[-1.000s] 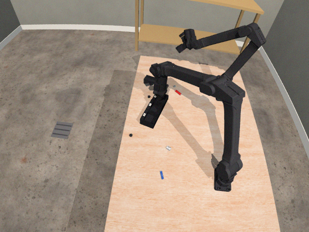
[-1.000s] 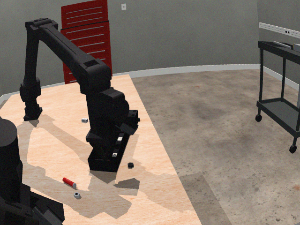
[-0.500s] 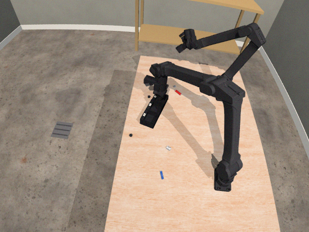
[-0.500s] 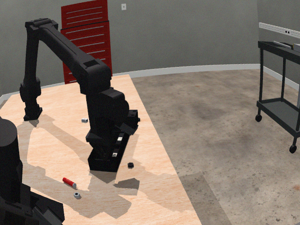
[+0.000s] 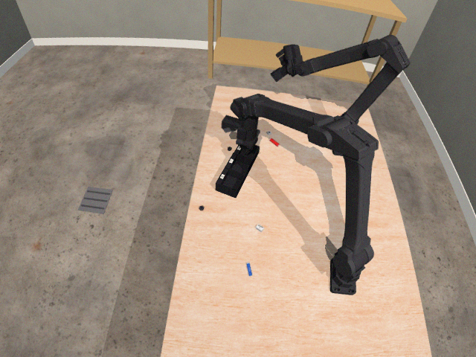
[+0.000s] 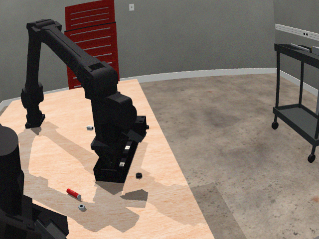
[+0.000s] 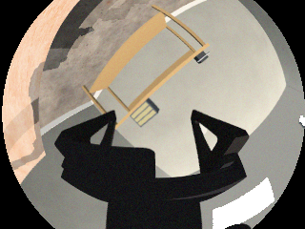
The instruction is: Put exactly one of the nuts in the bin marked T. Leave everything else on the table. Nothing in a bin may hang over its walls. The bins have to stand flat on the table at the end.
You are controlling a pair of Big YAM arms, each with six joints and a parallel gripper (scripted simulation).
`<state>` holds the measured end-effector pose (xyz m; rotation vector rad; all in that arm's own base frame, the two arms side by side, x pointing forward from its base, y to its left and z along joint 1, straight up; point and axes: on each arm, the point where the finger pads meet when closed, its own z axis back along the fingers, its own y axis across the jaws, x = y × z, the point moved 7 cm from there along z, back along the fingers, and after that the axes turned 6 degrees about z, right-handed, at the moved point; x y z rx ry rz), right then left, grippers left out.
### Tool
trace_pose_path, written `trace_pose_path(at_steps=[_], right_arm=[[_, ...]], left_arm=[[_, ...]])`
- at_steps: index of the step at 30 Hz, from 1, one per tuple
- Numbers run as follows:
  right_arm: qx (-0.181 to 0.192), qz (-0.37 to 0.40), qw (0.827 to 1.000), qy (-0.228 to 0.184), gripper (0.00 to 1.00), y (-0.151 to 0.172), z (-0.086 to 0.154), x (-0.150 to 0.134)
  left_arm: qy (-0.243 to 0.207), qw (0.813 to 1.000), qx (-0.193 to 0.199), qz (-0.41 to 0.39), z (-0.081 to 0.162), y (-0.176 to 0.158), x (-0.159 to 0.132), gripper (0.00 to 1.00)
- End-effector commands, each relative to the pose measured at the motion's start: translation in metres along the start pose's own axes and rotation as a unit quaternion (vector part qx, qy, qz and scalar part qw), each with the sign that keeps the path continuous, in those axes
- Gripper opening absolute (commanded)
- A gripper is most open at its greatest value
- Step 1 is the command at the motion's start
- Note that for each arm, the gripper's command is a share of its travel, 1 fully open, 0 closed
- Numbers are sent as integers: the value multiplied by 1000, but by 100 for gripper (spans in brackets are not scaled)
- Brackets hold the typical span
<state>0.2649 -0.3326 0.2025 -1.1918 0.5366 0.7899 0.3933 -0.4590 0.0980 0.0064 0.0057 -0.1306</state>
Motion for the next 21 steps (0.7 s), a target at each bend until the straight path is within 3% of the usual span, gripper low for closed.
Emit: trace_pose_path(at_steps=[1,21], right_arm=[[2,-6,1000,7,100,0,-3,-7],[2,-6,1000,7,100,0,-3,-7]], left_arm=[[-27,999,-25,2,46,-11,5,9],[-31,999,-29,2,71,-14,8,9]])
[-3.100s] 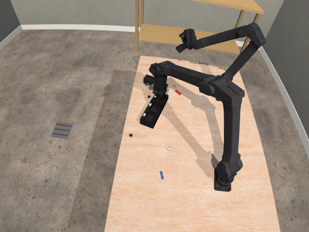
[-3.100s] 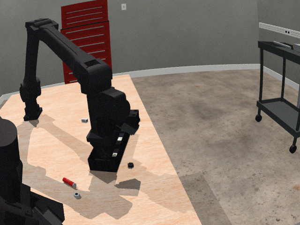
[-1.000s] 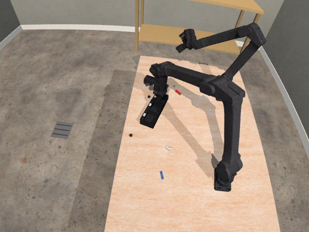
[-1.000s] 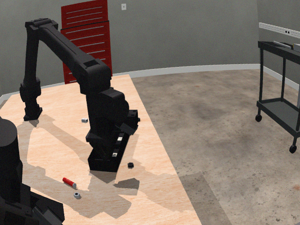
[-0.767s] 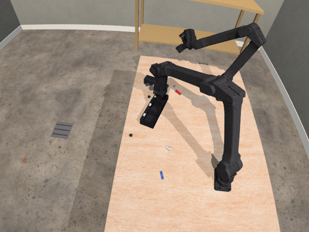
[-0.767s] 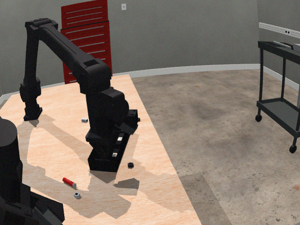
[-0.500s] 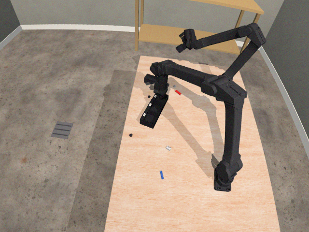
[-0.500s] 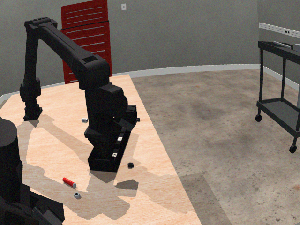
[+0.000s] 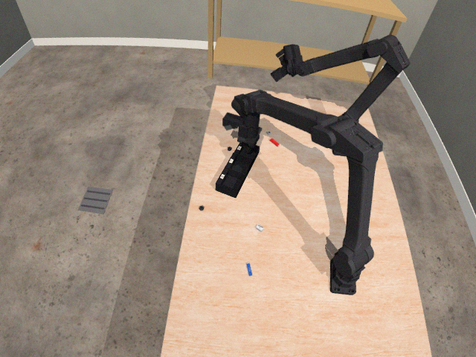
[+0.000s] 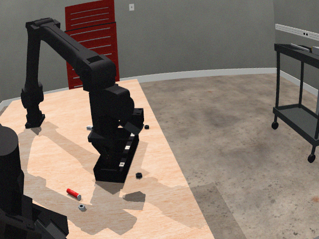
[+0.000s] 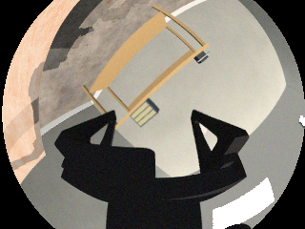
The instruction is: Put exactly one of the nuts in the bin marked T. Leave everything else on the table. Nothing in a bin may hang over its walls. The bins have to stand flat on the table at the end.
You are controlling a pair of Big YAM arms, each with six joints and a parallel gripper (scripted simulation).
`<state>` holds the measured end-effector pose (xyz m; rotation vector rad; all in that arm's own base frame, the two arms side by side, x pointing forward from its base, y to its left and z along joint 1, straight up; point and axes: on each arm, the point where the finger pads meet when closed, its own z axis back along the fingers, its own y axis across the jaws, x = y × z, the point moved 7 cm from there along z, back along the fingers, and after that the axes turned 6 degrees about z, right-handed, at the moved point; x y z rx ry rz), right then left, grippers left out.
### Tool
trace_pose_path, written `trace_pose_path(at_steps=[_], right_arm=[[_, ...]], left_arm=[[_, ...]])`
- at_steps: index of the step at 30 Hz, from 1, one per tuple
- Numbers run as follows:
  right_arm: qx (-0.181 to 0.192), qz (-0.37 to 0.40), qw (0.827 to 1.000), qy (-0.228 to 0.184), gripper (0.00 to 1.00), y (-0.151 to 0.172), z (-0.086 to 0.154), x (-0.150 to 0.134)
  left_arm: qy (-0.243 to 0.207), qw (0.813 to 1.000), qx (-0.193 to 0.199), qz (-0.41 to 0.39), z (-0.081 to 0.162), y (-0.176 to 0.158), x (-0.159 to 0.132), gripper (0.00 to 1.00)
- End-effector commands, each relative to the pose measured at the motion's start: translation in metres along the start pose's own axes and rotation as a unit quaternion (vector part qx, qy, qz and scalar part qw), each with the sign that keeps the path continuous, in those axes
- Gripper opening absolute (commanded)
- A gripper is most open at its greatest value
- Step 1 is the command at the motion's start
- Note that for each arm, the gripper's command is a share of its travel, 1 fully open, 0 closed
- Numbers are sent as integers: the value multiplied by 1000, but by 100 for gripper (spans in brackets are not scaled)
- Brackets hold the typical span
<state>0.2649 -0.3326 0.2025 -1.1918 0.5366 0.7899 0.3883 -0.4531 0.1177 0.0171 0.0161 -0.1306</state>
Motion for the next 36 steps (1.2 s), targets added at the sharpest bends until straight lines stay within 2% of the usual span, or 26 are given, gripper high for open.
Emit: trace_pose_path(at_steps=[1,8,12,16,18,19,21,29,30,31,34,35,36], right_arm=[[2,-6,1000,7,100,0,-3,-7],[2,-6,1000,7,100,0,-3,-7],[2,-6,1000,7,100,0,-3,-7],[2,-6,1000,7,100,0,-3,-7],[2,-6,1000,7,100,0,-3,-7],[2,-6,1000,7,100,0,-3,-7],[2,-6,1000,7,100,0,-3,-7],[2,-6,1000,7,100,0,-3,-7],[2,-6,1000,7,100,0,-3,-7],[2,-6,1000,7,100,0,-3,-7],[2,-6,1000,7,100,0,-3,-7],[2,-6,1000,7,100,0,-3,-7],[2,-6,1000,7,100,0,-3,-7]], left_arm=[[-32,999,-30,2,44,-19,14,9],[-20,1000,-19,2,27,-21,16,9],[-25,999,-23,2,34,-21,17,9],[-21,1000,-20,2,29,-22,17,9],[-24,999,-22,2,34,-22,18,9],[-36,999,-34,2,58,-21,16,9],[-38,999,-35,2,69,-20,16,9],[-38,999,-35,2,88,-20,15,9],[-35,999,-33,2,84,-20,15,9],[-26,999,-25,2,70,-22,17,9],[-22,1000,-21,2,64,-23,18,9],[-39,999,-34,0,89,-7,23,9],[-36,999,-31,1,82,-1,21,9]])
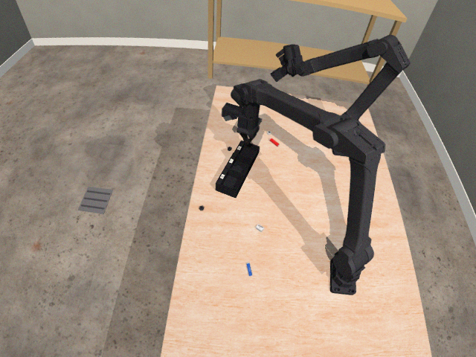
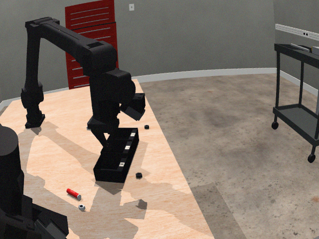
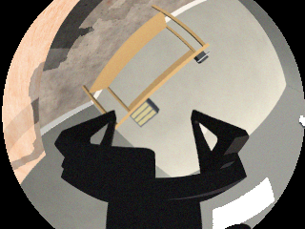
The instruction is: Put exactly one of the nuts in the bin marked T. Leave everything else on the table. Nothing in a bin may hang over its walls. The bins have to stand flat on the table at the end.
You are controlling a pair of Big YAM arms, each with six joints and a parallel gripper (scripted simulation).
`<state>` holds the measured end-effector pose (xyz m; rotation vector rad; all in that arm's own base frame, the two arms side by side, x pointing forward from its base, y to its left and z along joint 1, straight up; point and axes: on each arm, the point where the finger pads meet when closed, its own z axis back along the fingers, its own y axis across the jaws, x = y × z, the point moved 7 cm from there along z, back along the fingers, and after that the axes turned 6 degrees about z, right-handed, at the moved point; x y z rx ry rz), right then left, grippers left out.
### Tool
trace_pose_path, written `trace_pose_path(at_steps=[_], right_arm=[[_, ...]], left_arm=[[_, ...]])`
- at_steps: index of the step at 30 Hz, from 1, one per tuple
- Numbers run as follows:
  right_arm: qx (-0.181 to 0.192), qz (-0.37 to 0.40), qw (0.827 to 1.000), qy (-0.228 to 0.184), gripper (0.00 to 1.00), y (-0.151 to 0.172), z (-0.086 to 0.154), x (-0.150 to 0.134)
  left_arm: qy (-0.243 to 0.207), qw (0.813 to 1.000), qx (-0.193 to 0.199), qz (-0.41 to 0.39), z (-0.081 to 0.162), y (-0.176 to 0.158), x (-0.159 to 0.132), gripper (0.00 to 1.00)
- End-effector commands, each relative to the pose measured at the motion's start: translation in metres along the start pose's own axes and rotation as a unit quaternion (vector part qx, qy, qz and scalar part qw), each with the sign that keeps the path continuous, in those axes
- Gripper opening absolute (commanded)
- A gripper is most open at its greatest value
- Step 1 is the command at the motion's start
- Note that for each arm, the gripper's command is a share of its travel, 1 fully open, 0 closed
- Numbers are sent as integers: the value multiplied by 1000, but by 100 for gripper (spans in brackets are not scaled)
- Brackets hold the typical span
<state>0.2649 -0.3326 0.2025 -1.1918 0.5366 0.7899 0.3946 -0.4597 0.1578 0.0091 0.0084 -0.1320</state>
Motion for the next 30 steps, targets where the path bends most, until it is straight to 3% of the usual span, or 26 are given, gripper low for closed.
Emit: trace_pose_path(at_steps=[1,17,26,30], right_arm=[[2,-6,1000,7,100,0,-3,-7],[2,-6,1000,7,100,0,-3,-7],[2,-6,1000,7,100,0,-3,-7],[2,-6,1000,7,100,0,-3,-7]], left_arm=[[-22,1000,-19,1,25,14,10,9],[-22,1000,-17,1,22,84,13,9],[-22,1000,-17,-10,20,74,3,9],[-22,1000,-17,2,18,86,10,9]])
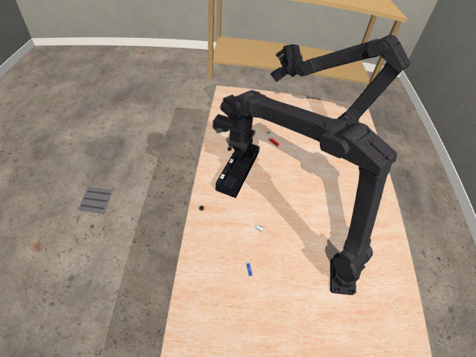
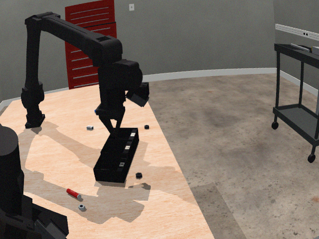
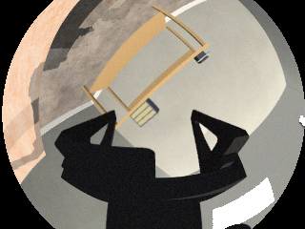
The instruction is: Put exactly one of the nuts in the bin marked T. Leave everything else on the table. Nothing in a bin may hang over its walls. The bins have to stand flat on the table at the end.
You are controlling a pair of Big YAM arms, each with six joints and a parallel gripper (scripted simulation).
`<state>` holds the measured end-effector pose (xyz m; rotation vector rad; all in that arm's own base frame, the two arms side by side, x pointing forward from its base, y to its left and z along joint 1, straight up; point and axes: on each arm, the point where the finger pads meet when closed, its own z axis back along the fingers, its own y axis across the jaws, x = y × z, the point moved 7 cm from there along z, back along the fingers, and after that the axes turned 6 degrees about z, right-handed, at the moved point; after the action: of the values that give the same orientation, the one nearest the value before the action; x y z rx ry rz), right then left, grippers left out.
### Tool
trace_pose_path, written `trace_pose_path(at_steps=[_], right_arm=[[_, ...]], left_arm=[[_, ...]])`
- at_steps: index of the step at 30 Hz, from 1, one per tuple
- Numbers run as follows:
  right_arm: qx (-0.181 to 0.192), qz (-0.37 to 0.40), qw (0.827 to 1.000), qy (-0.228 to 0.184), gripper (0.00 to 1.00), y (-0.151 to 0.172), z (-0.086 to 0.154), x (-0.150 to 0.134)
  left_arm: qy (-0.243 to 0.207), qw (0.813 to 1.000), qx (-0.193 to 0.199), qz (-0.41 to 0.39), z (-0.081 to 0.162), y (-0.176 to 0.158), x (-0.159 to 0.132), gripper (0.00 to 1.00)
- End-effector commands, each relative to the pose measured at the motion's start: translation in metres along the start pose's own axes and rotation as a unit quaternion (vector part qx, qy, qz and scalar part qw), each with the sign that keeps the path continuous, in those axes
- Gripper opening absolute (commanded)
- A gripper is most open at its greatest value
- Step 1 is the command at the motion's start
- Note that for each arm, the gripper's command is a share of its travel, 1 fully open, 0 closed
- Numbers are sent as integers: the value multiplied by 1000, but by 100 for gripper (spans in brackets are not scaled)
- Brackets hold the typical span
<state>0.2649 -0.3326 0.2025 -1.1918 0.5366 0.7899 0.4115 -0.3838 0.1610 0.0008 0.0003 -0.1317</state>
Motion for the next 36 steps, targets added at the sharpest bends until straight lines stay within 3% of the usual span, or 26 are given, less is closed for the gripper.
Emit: trace_pose_path(at_steps=[1,36], right_arm=[[2,-6,1000,7,100,0,-3,-7],[2,-6,1000,7,100,0,-3,-7]], left_arm=[[-18,1000,-13,2,15,8,3,9],[-18,1000,-13,-2,12,7,-1,9]])
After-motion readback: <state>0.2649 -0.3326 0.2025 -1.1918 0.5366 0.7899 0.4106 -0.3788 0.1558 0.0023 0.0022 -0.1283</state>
